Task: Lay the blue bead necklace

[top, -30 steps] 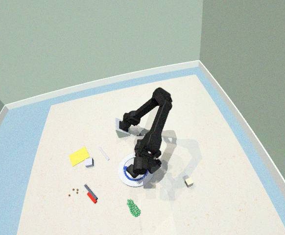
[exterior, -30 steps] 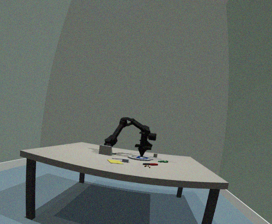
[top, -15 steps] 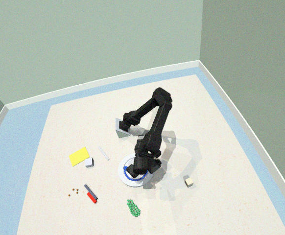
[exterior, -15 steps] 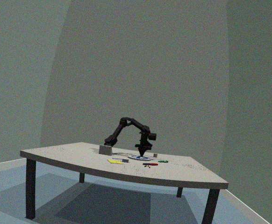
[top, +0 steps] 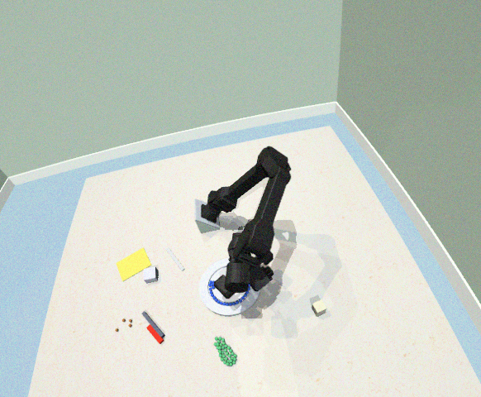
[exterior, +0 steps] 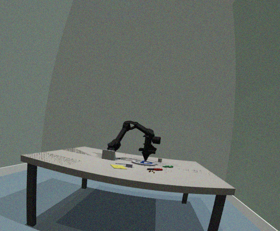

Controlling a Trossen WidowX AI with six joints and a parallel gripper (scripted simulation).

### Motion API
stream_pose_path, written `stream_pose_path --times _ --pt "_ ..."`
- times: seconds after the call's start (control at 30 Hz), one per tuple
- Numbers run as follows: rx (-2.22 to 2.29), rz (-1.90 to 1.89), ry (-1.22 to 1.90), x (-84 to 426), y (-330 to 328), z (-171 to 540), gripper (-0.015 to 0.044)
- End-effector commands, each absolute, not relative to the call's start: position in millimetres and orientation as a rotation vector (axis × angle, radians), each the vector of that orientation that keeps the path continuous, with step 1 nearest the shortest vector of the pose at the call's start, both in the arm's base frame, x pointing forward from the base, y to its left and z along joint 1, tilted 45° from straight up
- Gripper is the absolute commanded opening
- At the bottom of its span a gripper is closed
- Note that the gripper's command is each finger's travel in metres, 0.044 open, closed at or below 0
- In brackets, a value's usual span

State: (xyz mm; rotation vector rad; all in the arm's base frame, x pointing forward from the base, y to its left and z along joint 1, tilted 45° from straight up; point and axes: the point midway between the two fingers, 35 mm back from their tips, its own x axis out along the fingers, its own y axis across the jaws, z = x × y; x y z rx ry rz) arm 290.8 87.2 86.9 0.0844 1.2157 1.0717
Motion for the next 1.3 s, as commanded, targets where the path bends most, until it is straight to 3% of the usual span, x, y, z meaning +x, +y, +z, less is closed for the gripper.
stream_pose_path --times 0.0,0.47,1.03,1.27 --pt "0.088 1.076 1.214 288.8 91.6 91.1 0.0" --pt "0.088 1.076 1.214 288.3 97.2 85.5 0.0" --pt "0.086 1.073 1.216 288.9 93.5 88.3 0.044" --pt "0.088 1.076 1.214 289.0 91.1 90.6 0.044"
